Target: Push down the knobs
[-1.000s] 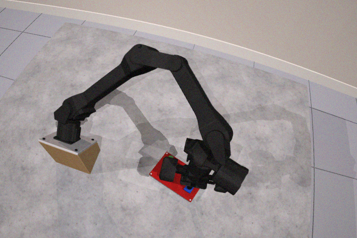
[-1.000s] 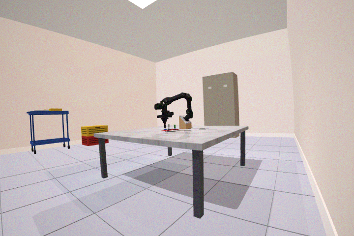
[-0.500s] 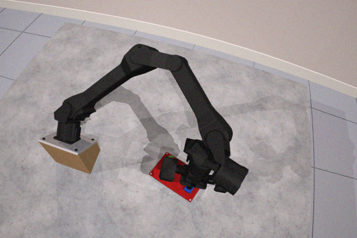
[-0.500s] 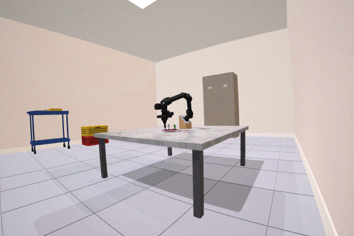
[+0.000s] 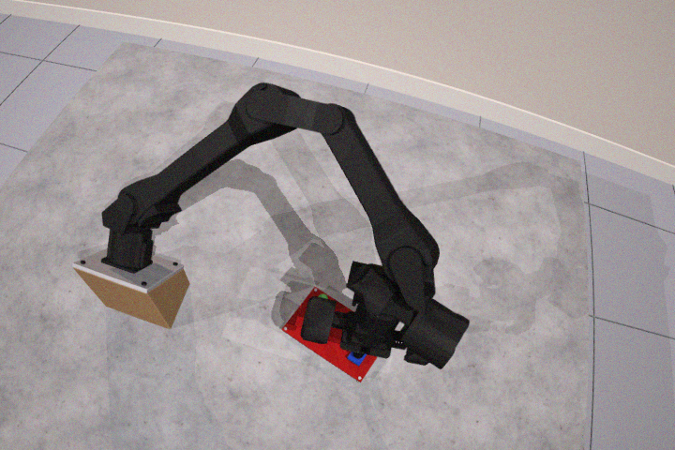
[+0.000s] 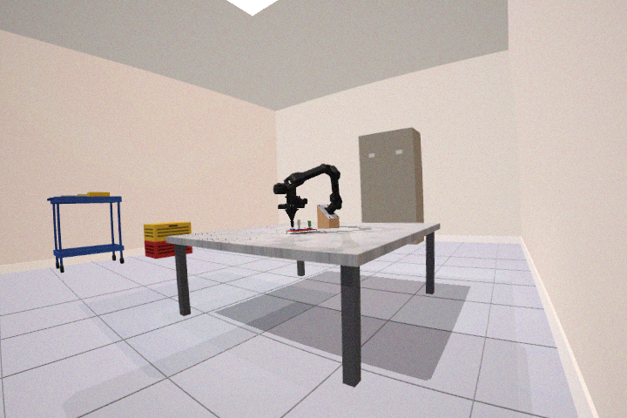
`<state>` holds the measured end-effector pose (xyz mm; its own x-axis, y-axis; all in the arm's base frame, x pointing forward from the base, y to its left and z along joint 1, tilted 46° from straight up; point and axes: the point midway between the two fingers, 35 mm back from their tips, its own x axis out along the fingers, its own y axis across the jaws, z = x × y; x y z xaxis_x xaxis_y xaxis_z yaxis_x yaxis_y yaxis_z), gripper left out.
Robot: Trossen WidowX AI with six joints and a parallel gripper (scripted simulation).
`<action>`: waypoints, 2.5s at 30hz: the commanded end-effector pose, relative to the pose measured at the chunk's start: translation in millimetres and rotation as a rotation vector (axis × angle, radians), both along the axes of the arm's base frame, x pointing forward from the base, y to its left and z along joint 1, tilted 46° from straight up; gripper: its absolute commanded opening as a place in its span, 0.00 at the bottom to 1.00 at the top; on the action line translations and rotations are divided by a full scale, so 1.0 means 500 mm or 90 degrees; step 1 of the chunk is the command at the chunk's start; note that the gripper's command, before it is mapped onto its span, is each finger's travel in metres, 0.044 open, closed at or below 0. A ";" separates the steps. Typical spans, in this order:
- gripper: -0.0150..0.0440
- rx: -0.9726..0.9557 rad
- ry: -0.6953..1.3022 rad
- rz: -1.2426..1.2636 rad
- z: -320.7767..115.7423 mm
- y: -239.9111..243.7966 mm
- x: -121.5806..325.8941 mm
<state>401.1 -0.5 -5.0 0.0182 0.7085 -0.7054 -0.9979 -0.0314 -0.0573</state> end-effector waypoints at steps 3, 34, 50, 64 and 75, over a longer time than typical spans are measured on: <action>0.25 0.001 0.000 0.002 -0.004 0.008 0.001; 0.25 0.001 0.000 0.002 -0.010 0.014 0.002; 0.25 0.001 0.000 0.002 -0.013 0.018 0.002; 0.25 0.001 0.000 0.002 -0.016 0.021 0.002; 0.25 0.001 0.000 0.002 -0.019 0.024 0.002</action>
<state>400.5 1.0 -8.0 0.0289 0.7080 -0.7056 -0.9982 -0.0170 -0.0579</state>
